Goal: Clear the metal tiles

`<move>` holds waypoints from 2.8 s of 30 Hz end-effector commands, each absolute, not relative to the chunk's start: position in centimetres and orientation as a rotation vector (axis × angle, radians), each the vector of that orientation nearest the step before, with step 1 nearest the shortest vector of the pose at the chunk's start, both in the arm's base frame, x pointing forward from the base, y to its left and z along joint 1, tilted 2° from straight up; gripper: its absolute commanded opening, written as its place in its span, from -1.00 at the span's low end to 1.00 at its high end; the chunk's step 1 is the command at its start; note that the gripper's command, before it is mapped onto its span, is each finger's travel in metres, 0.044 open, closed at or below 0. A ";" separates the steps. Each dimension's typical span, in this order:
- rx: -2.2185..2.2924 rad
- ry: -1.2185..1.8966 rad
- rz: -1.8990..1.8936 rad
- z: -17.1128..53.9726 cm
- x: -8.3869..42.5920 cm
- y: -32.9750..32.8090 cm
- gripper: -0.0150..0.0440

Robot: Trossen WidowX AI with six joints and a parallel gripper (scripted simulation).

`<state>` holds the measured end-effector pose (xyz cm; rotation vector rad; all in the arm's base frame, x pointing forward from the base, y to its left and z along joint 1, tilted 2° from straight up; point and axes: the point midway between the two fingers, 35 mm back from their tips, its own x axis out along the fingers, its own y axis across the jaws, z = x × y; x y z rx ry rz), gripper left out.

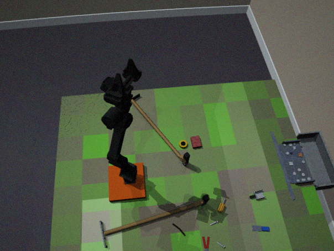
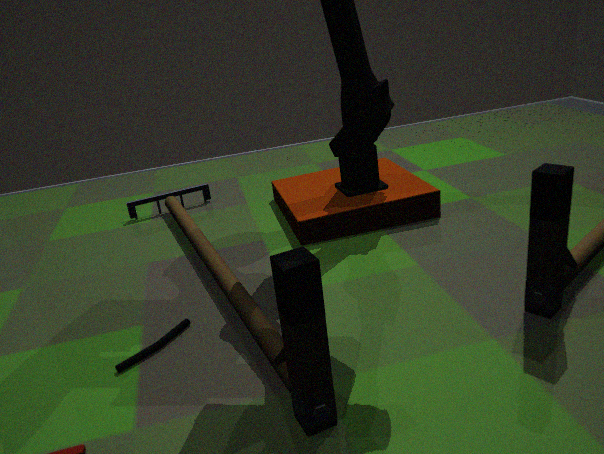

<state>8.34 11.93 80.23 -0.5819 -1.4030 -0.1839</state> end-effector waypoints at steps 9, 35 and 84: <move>-0.590 -1.403 -0.175 80.0 8.5 13.5 1.00; -0.610 -1.411 -0.145 79.4 8.4 17.2 1.00; -0.649 -1.441 -0.088 77.8 6.0 24.3 1.00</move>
